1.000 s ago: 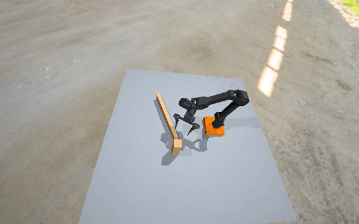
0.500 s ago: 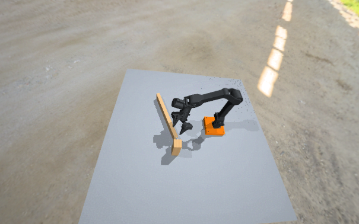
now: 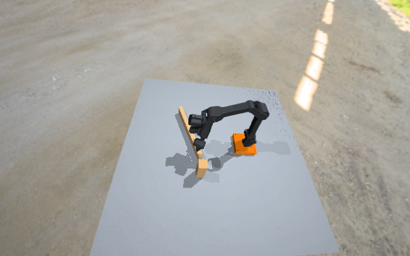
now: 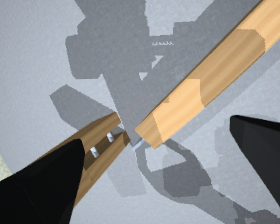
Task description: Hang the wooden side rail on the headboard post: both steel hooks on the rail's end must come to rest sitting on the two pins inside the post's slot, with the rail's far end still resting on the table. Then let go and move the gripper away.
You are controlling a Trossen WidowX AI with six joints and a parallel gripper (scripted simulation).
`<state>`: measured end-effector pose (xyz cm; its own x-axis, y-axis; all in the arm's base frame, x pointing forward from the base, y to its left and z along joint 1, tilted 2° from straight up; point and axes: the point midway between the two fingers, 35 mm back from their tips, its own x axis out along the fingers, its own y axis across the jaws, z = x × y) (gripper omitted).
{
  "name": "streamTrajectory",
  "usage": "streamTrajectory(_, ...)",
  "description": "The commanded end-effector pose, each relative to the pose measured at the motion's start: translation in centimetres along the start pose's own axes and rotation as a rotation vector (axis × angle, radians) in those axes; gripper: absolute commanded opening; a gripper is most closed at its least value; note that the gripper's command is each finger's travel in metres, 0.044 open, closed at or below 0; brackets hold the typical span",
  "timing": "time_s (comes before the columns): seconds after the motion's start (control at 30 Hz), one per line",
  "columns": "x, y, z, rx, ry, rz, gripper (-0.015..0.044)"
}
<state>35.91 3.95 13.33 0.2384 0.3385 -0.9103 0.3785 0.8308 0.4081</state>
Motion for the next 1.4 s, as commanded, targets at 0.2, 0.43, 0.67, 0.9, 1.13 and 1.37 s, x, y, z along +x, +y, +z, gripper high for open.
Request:
streamTrajectory(0.2,-1.6,-0.6,1.7,0.842,-0.115,-0.379,0.0440)
streamTrajectory(0.43,-1.6,-0.6,1.7,0.842,-0.115,-0.379,0.0440)
streamTrajectory(0.67,-1.6,-0.6,1.7,0.842,-0.115,-0.379,0.0440)
streamTrajectory(0.9,1.1,-1.6,1.6,0.842,-0.115,-0.379,0.0440)
streamTrajectory(1.13,1.9,-2.0,1.6,0.842,-0.115,-0.379,0.0440)
streamTrajectory(1.37,3.1,-2.4,1.5,0.842,-0.114,-0.379,0.0440)
